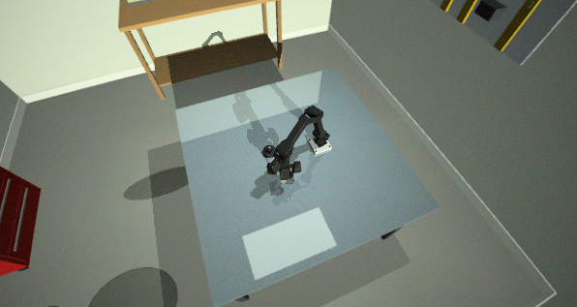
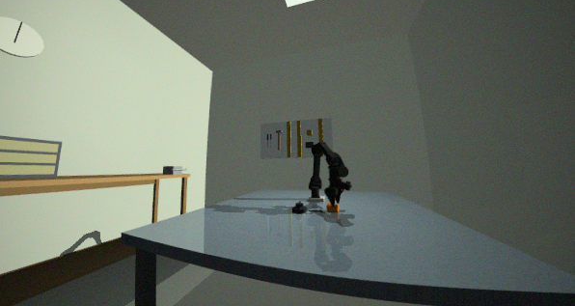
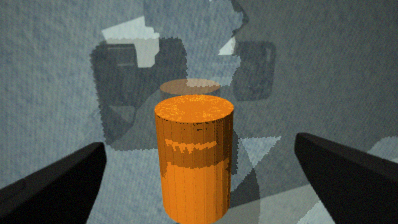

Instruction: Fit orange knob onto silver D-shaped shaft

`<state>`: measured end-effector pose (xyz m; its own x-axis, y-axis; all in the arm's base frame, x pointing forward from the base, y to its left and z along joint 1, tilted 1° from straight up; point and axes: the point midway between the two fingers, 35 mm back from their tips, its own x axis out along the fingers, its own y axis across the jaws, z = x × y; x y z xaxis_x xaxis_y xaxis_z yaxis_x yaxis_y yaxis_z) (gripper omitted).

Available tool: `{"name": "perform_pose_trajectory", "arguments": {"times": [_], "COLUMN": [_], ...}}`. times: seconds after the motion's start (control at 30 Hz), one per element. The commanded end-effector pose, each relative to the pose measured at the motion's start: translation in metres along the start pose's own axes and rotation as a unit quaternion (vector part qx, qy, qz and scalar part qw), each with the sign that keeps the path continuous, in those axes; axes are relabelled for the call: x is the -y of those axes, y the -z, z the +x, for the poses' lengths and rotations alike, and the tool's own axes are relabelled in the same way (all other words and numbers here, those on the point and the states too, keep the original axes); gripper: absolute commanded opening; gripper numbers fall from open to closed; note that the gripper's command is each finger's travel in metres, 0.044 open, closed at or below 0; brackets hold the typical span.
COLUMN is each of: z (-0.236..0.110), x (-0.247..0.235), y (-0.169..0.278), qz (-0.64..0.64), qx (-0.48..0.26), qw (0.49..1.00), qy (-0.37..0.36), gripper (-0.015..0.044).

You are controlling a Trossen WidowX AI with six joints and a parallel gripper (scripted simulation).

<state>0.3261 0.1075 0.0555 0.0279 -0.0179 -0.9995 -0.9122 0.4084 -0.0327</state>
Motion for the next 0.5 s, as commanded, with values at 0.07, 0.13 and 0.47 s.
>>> {"name": "perform_pose_trajectory", "arguments": {"times": [0.07, 0.13, 0.47], "z": [0.014, 0.017, 0.028], "x": [-0.002, -0.002, -0.002], "y": [0.001, 0.001, 0.002], "qz": [-0.002, -0.002, -0.003], "qx": [-0.001, -0.001, -0.001], "qw": [1.0, 1.0, 1.0], "qy": [-0.005, -0.005, -0.005], "gripper": [0.044, 0.044, 0.0387]}}
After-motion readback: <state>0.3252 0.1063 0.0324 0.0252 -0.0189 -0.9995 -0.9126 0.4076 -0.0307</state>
